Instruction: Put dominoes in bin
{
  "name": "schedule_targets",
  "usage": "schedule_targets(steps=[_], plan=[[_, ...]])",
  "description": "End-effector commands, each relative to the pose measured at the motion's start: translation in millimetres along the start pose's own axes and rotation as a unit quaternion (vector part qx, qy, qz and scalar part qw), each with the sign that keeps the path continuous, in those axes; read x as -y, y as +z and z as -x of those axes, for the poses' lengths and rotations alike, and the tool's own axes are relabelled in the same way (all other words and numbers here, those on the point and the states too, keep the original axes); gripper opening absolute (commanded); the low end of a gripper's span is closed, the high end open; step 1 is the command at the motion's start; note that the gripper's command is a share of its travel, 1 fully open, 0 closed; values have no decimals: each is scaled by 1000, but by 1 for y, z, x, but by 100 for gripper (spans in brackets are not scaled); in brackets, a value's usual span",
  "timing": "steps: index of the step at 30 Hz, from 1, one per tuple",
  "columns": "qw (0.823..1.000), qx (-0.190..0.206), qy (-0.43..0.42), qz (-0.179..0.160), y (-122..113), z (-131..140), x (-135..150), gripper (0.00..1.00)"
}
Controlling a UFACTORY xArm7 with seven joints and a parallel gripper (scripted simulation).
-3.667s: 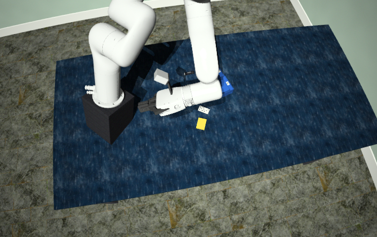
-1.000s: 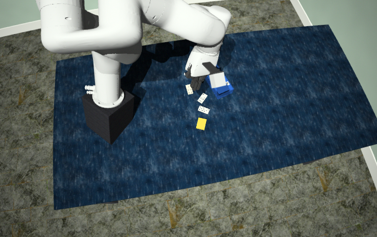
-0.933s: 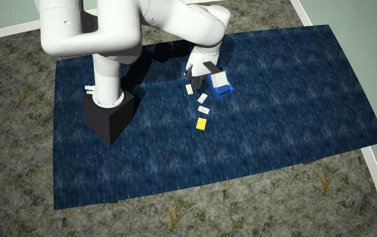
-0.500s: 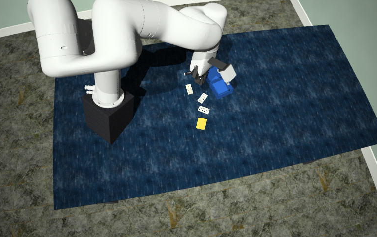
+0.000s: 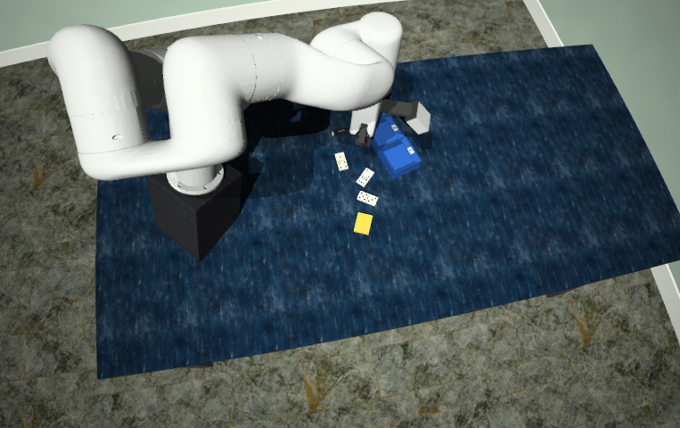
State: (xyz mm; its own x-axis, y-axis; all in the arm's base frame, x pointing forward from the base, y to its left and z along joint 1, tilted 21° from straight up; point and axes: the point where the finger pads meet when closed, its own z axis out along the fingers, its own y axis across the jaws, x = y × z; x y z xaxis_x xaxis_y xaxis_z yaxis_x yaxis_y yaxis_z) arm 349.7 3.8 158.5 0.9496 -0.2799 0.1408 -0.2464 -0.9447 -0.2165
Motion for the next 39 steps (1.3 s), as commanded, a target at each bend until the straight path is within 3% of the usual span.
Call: schedule_targets(steps=[1, 10, 23, 28, 39], plan=[[997, -5, -73, -27, 4, -1, 6, 7], [979, -14, -193, -60, 17, 3, 17, 7], [973, -16, -223, -62, 22, -2, 21, 7], [944, -22, -322, -60, 50, -25, 42, 7], [944, -22, -323, -60, 105, -70, 85, 7]])
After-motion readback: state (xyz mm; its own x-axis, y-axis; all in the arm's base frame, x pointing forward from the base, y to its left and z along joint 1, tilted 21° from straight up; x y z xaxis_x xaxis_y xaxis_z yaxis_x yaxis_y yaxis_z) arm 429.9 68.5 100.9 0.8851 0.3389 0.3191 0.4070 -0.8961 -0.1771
